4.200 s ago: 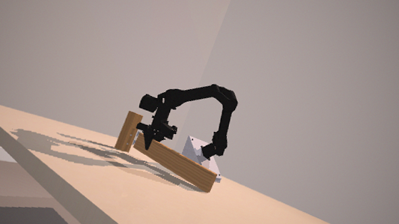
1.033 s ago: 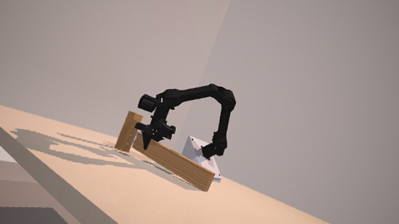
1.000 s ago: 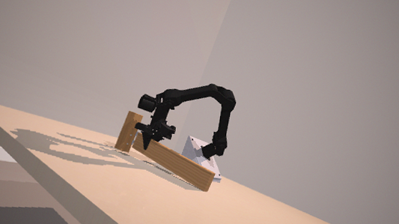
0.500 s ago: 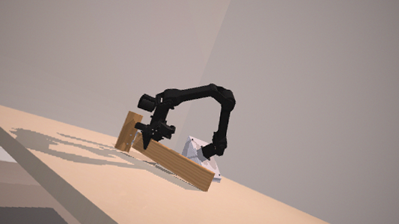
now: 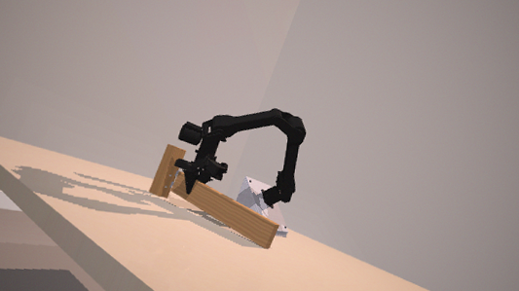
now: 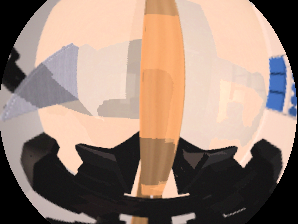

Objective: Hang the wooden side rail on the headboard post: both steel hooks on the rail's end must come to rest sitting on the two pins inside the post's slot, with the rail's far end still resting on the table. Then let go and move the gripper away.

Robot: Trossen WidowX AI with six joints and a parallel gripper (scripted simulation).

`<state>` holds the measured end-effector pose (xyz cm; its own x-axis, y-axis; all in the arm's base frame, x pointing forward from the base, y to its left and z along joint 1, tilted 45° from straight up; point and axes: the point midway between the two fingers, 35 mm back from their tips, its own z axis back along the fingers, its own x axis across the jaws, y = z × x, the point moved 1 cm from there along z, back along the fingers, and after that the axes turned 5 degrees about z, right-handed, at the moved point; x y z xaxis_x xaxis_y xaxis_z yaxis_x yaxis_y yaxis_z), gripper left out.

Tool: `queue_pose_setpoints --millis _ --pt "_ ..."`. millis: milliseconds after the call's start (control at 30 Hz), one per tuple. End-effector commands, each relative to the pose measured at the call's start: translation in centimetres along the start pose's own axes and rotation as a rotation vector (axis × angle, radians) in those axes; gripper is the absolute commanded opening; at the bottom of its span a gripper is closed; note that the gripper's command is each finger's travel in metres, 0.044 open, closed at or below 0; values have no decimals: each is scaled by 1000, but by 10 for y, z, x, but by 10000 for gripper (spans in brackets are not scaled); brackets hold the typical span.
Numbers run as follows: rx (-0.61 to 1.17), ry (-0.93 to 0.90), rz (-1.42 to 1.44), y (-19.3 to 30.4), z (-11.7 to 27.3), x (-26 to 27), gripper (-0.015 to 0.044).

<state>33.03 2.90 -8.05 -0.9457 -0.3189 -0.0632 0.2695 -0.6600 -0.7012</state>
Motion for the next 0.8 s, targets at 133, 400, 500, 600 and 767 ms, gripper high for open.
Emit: queue_pose_setpoints --millis 133,400,500,600,767 --pt "9 16 -1 5 7 -4 0" --pt "9 16 -1 6 7 -4 0" --pt "9 16 -1 6 6 -3 0" --pt "9 16 -1 7 6 -3 0" --pt "9 16 -1 7 5 -2 0"
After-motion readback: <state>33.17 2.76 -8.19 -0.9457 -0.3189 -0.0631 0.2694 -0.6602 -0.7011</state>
